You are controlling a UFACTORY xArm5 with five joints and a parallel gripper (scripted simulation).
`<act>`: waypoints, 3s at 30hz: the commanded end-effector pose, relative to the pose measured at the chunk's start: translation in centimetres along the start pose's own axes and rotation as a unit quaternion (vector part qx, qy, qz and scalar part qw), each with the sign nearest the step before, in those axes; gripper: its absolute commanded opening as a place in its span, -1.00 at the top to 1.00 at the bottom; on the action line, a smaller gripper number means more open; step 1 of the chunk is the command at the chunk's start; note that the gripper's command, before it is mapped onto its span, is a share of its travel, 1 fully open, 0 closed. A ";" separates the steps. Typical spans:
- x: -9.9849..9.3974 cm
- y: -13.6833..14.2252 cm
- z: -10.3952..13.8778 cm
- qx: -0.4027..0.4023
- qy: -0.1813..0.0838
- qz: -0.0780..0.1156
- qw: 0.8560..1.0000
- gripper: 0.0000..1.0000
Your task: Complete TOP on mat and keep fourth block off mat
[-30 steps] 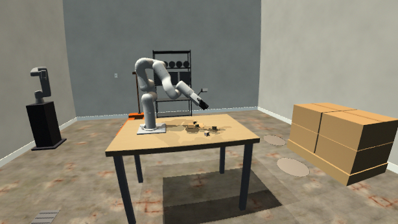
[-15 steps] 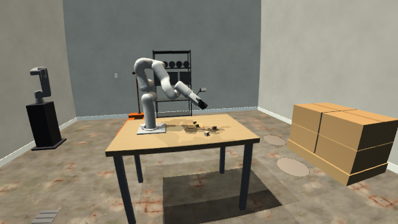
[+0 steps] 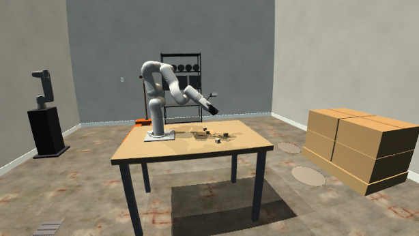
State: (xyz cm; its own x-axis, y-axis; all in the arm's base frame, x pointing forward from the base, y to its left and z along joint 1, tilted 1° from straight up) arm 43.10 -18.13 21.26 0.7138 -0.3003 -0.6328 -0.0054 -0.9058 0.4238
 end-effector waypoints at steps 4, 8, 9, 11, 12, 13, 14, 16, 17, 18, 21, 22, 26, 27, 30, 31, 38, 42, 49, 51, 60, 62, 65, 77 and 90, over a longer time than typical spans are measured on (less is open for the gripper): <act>0.0 0.1 -0.1 0.000 0.001 0.001 1.000 -1.00; 0.0 0.1 -0.1 0.000 0.001 0.001 1.000 -1.00; 0.0 0.1 -0.1 0.000 0.001 0.001 1.000 -1.00; 0.0 0.1 -0.1 0.000 0.001 0.001 1.000 -1.00; 0.0 0.1 -0.1 0.000 0.001 0.001 1.000 -1.00; 0.0 0.1 -0.1 0.000 0.001 0.001 1.000 -1.00; 0.0 0.1 -0.1 0.000 0.001 0.001 1.000 -1.00; 0.0 0.1 -0.1 0.000 0.001 0.001 1.000 -1.00; 0.0 0.1 -0.1 0.000 0.001 0.001 1.000 -1.00; 0.0 0.1 -0.1 -0.001 0.000 0.000 1.000 -1.00; 0.7 0.3 0.0 -0.010 -0.015 -0.008 1.000 -1.00; 0.7 0.3 0.0 -0.010 -0.015 -0.008 1.000 -1.00; 2.2 0.8 0.4 -0.032 -0.054 -0.030 0.998 -1.00; 2.8 1.0 0.7 -0.042 -0.072 -0.042 0.996 -1.00; 3.4 1.2 0.9 -0.054 -0.091 -0.055 0.993 -1.00; 4.1 1.5 1.2 -0.066 -0.112 -0.070 0.989 -1.00; 5.6 2.3 2.4 -0.105 -0.176 -0.126 0.971 -1.00; 5.9 2.5 2.8 -0.117 -0.196 -0.147 0.963 -1.00; 6.3 3.2 4.0 -0.148 -0.247 -0.208 0.935 -1.00; 6.2 3.5 4.6 -0.163 -0.270 -0.242 0.918 -1.00; 5.8 4.0 5.3 -0.181 -0.299 -0.293 0.890 -1.00; 5.7 4.0 5.4 -0.182 -0.300 -0.297 0.888 -1.00; 5.7 4.0 5.4 -0.182 -0.301 -0.297 0.888 -1.00; 5.7 4.0 5.4 -0.182 -0.301 -0.297 0.888 -1.00; 6.4 3.6 6.0 -0.321 -0.250 -0.341 0.848 -1.00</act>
State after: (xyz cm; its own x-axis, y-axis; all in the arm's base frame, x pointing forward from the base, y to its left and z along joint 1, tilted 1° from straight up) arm 43.31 -25.06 14.90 0.0067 -0.0039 -1.0000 0.7402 -0.6723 0.0076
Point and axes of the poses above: the point where the finger pads meet when closed, its own x axis out along the fingers, its own y axis across the jaws, z = x × y, the point moved 1 cm from there along -x, back along the fingers, and after that the axes turned 5 degrees about -x, right-handed, at the moved point
